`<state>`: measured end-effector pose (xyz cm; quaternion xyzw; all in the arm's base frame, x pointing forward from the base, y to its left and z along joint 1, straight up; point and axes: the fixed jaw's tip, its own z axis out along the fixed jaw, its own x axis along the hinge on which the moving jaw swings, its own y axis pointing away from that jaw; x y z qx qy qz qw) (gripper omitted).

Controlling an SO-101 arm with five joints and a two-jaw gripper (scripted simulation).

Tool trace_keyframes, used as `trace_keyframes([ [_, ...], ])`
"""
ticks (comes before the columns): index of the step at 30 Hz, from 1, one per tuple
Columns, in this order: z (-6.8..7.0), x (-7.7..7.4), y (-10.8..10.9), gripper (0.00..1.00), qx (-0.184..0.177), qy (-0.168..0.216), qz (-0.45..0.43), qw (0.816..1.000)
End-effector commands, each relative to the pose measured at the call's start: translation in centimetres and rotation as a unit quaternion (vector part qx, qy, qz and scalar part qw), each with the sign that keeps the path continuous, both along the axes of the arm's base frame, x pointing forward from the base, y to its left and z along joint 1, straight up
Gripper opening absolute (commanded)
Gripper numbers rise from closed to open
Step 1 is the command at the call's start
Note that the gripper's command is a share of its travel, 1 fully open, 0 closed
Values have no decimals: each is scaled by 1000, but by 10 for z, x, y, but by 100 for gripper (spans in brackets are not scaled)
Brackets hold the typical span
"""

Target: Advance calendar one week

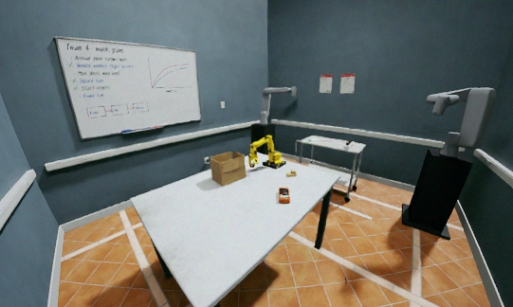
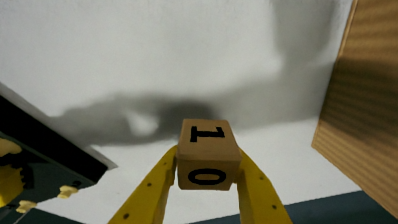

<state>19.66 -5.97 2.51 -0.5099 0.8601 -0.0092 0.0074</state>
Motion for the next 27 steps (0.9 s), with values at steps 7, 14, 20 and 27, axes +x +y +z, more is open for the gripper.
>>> trace_keyframes([
  [7, -7, -3, -1, 0, 2, 6, -1, 1000],
  [14, -9, -3, -1, 0, 2, 6, -1, 1000],
  [20, -13, -3, -1, 0, 2, 6, -1, 1000],
  [27, -13, -3, -1, 0, 2, 6, -1, 1000],
])
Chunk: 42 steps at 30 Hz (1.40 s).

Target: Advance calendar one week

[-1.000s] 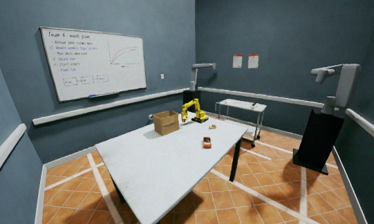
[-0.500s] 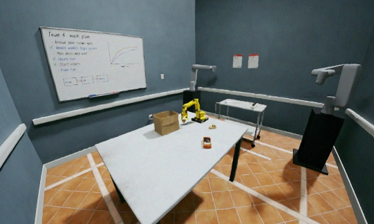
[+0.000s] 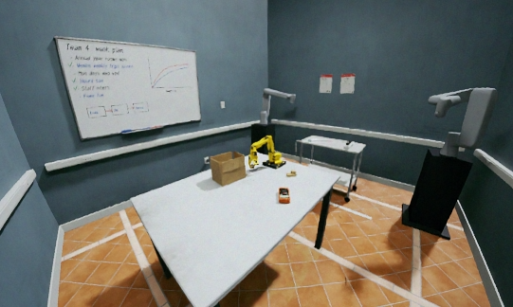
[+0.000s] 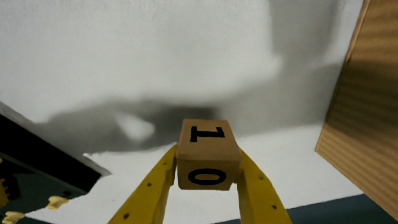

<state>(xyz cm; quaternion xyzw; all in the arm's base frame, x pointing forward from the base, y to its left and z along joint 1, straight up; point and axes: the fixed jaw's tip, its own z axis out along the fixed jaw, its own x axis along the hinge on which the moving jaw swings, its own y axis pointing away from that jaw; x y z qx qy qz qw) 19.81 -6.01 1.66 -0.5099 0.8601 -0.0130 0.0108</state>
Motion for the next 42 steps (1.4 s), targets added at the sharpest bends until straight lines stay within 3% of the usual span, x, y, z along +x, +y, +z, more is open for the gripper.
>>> trace_keyframes([
  [1, -5, -4, -1, 0, 4, 11, -1, 1000],
  [42, -21, -4, -1, 0, 4, 11, -1, 1000],
])
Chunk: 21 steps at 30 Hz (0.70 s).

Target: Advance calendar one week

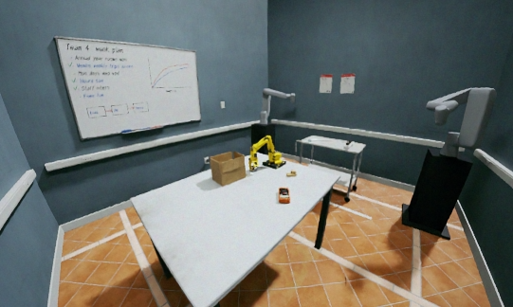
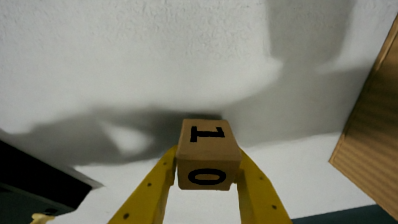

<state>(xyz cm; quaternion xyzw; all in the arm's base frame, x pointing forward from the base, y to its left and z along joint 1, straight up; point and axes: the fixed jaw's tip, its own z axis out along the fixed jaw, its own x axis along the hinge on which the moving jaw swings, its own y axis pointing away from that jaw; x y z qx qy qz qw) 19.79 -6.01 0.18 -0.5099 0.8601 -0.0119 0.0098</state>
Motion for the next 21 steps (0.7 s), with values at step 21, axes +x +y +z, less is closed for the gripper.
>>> trace_keyframes([
  [21, -11, -4, -1, 0, 4, 9, -1, 1000],
])
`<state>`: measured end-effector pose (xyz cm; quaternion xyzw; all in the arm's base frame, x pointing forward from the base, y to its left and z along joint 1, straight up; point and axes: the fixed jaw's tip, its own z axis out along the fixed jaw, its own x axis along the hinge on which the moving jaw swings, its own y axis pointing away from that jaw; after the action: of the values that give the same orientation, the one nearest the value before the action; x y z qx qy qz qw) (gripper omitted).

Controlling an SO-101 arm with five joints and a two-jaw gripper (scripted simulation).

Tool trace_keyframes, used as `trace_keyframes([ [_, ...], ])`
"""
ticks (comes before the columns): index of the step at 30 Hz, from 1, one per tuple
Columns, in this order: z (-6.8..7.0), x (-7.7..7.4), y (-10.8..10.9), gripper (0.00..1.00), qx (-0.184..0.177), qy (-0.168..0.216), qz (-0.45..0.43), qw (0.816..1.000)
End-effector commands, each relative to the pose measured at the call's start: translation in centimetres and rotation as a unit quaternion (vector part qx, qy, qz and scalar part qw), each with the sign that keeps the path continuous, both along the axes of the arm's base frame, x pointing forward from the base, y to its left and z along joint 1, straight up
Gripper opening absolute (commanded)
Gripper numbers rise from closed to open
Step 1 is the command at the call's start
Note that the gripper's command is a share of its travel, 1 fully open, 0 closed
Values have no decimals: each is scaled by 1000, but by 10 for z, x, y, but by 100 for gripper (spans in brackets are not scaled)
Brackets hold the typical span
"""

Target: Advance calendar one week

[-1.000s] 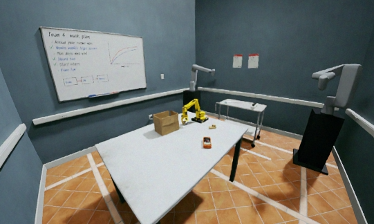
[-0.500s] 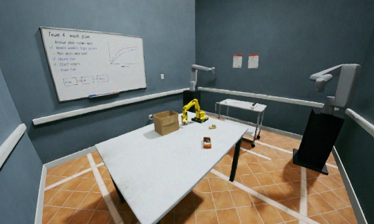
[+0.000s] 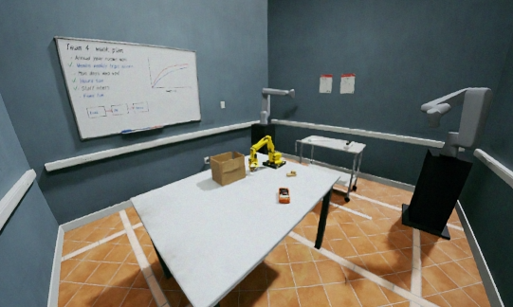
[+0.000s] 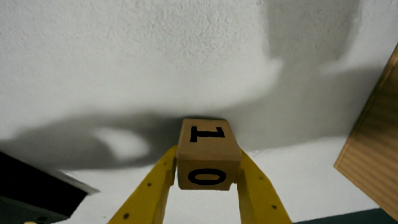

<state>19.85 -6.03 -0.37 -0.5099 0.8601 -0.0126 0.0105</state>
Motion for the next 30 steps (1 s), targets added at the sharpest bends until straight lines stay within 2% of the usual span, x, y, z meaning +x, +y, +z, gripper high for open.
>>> trace_keyframes([
  [1, -5, -4, -1, 0, 4, 10, -1, 1000],
  [7, -5, -4, -1, 1, 4, 10, -1, 1000],
  [16, -5, -4, -1, 16, 4, 10, -1, 1000],
  [30, -5, -4, -1, 20, 4, 10, -1, 1000],
])
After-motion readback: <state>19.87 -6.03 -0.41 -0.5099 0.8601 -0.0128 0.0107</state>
